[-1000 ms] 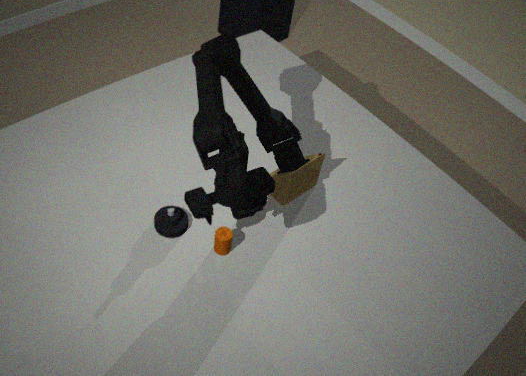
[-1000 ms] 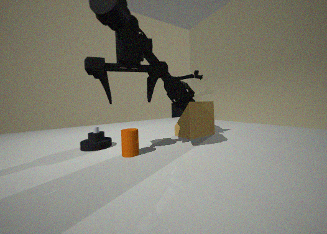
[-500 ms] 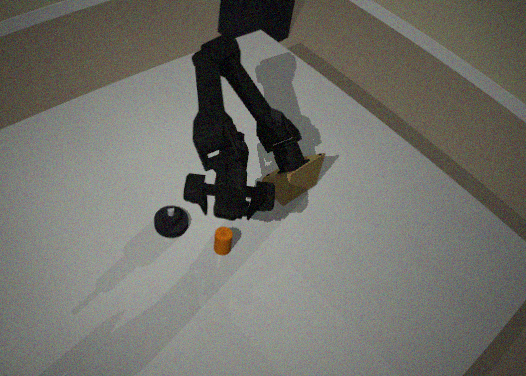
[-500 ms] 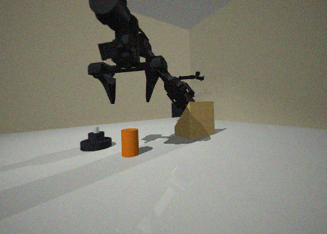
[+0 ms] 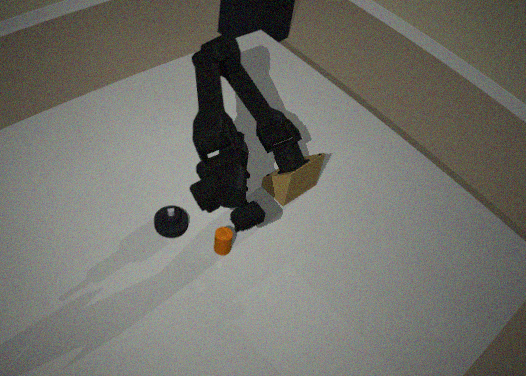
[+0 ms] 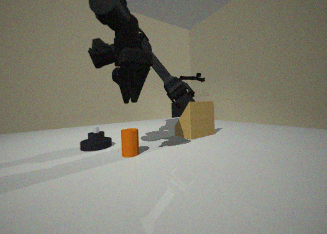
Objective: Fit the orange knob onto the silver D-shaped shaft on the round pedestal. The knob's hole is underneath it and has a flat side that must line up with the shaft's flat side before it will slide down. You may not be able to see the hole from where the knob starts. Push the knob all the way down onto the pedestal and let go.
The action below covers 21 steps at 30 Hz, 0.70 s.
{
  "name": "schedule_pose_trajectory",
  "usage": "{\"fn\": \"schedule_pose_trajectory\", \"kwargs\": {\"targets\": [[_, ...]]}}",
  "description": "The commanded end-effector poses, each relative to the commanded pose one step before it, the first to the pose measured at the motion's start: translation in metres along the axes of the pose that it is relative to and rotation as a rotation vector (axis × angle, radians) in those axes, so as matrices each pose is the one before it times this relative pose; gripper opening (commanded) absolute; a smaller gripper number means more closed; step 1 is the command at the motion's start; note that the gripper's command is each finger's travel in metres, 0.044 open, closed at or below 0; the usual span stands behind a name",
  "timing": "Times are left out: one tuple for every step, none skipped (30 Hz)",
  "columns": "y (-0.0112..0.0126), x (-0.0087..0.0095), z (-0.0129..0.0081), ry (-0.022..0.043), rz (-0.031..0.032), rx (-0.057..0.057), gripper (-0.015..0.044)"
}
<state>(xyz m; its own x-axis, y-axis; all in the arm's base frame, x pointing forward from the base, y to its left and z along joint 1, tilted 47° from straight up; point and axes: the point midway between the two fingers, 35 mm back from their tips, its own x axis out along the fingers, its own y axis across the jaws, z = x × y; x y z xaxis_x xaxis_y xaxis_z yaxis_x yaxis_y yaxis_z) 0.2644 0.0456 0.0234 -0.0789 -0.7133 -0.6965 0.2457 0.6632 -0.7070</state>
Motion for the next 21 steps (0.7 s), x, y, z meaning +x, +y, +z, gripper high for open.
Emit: {"fn": "schedule_pose_trajectory", "kwargs": {"targets": [[-0.00008, 0.00004, 0.00123, -0.00523, -0.00308, 0.1020, 0.0440], [0.00000, 0.00000, 0.00000, 0.00000, 0.00000, 0.0000, 0.0440], [0.00000, 0.00000, 0.00000, 0.00000, 0.00000, 0.0000, 0.0440], [0.00000, 0.00000, 0.00000, 0.00000, 0.00000, 0.0000, 0.0440], [0.00000, 0.00000, 0.00000, 0.00000, 0.00000, 0.0000, 0.0440], [0.00011, 0.00277, 0.00013, -0.00006, 0.00008, 0.0000, 0.0440], [0.00018, 0.00829, 0.00027, -0.00019, 0.00005, 0.0001, 0.0440], [-0.00011, 0.01235, 0.00004, -0.00031, -0.00041, 0.0002, 0.0440], [-0.00032, 0.00816, -0.00023, -0.00021, -0.00061, 0.0002, 0.0440], [-0.00015, 0.00270, -0.00012, -0.00007, -0.00026, 0.0001, 0.0440], [0.00000, 0.00000, 0.00000, 0.00000, 0.00000, 0.0000, 0.0440], [0.00000, 0.00000, 0.00000, 0.00000, 0.00000, 0.0000, 0.0440], [0.00000, 0.00000, 0.00000, 0.00000, 0.00000, 0.0000, 0.0440], [0.00001, 0.00121, 0.00003, -0.00003, -0.00001, 0.0000, 0.0440], [0.00002, 0.00363, 0.00006, -0.00008, -0.00006, 0.0000, 0.0440], [-0.00005, 0.00542, 0.00002, -0.00012, -0.00021, 0.0001, 0.0440], [-0.00008, 0.00360, -0.00003, -0.00008, -0.00021, 0.0001, 0.0440], [-0.00004, 0.00120, -0.00002, -0.00003, -0.00008, 0.0000, 0.0440], [0.00000, 0.00000, 0.00000, 0.00000, 0.00000, 0.0000, 0.0440], [0.00000, 0.00000, 0.00000, 0.00000, 0.00000, 0.0000, 0.0440], [0.00003, 0.00027, 0.00003, 0.00000, 0.00004, 0.0000, 0.0440]]}}
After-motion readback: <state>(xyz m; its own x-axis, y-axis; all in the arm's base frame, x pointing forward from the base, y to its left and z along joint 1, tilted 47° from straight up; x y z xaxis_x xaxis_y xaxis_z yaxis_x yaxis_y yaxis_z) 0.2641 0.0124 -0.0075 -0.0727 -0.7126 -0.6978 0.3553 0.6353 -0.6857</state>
